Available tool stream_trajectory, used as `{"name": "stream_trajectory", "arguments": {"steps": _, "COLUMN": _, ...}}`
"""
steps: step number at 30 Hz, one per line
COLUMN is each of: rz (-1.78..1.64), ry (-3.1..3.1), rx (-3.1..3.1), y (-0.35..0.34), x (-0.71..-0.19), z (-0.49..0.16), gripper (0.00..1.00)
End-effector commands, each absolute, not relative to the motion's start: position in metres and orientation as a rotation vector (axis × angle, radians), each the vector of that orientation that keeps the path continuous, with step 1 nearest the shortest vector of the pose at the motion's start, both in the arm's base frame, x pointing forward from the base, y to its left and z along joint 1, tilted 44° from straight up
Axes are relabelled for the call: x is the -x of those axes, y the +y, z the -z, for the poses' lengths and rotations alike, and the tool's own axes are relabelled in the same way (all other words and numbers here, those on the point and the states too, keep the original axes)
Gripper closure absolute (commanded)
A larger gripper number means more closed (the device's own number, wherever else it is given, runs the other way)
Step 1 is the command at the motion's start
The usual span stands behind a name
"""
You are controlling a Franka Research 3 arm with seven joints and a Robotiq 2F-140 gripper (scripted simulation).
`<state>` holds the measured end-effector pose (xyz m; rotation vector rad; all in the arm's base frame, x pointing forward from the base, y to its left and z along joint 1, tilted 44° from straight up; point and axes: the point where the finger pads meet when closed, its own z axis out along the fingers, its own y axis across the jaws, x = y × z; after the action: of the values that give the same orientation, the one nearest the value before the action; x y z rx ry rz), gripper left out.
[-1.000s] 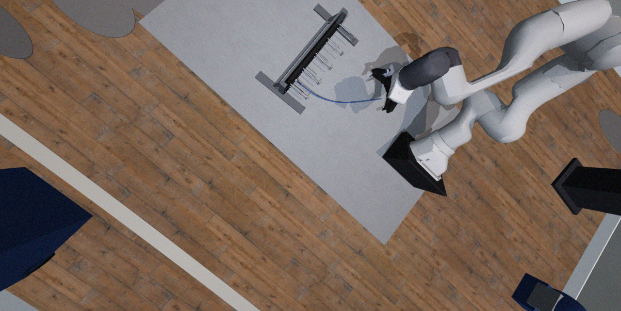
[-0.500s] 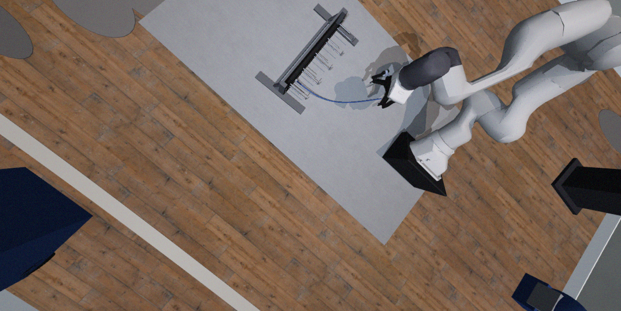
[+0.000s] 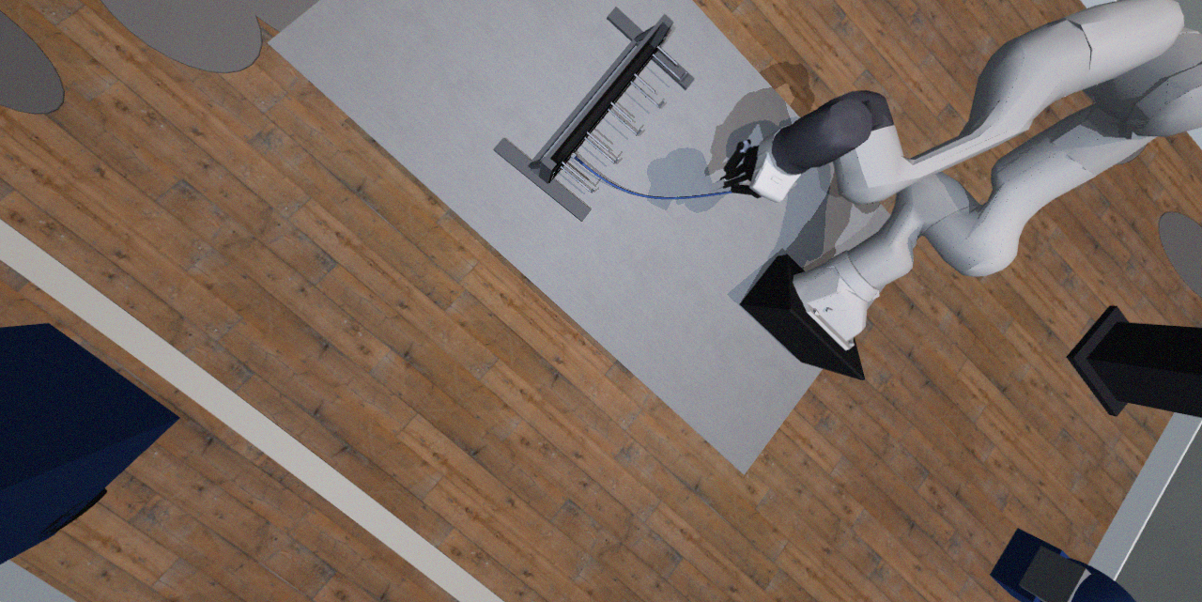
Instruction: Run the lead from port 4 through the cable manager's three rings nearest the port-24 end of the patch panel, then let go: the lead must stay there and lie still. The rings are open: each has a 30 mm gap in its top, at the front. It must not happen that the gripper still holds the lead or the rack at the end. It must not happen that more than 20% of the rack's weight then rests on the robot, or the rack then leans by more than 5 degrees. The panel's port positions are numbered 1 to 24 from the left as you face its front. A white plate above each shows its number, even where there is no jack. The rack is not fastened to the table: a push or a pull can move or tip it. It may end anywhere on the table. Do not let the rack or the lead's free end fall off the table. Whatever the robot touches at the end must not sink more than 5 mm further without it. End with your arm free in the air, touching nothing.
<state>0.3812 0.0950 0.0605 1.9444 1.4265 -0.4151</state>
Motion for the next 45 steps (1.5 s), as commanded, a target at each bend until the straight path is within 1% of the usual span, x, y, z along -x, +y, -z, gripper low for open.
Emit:
{"name": "stream_trajectory", "arguments": {"steps": 1, "rz": 0.407, "ry": 1.425, "rx": -1.949, "y": 0.0968, "x": -0.3813, "z": -0.0603, "gripper": 1.00}}
{"name": "stream_trajectory", "arguments": {"steps": 13, "rz": 0.406, "ry": 1.422, "rx": -1.951, "y": 0.0967, "x": -0.3813, "z": -0.0604, "gripper": 1.00}}
{"name": "stream_trajectory", "arguments": {"steps": 23, "rz": 0.314, "ry": 1.214, "rx": -2.069, "y": 0.0905, "x": -0.3797, "z": -0.0663, "gripper": 1.00}}
{"name": "stream_trajectory", "arguments": {"steps": 24, "rz": 0.314, "ry": 1.214, "rx": -2.069, "y": 0.0905, "x": -0.3797, "z": -0.0663, "gripper": 0.80}}
{"name": "stream_trajectory", "arguments": {"steps": 45, "rz": 0.314, "ry": 1.214, "rx": -2.069, "y": 0.0905, "x": -0.3797, "z": -0.0663, "gripper": 0.80}}
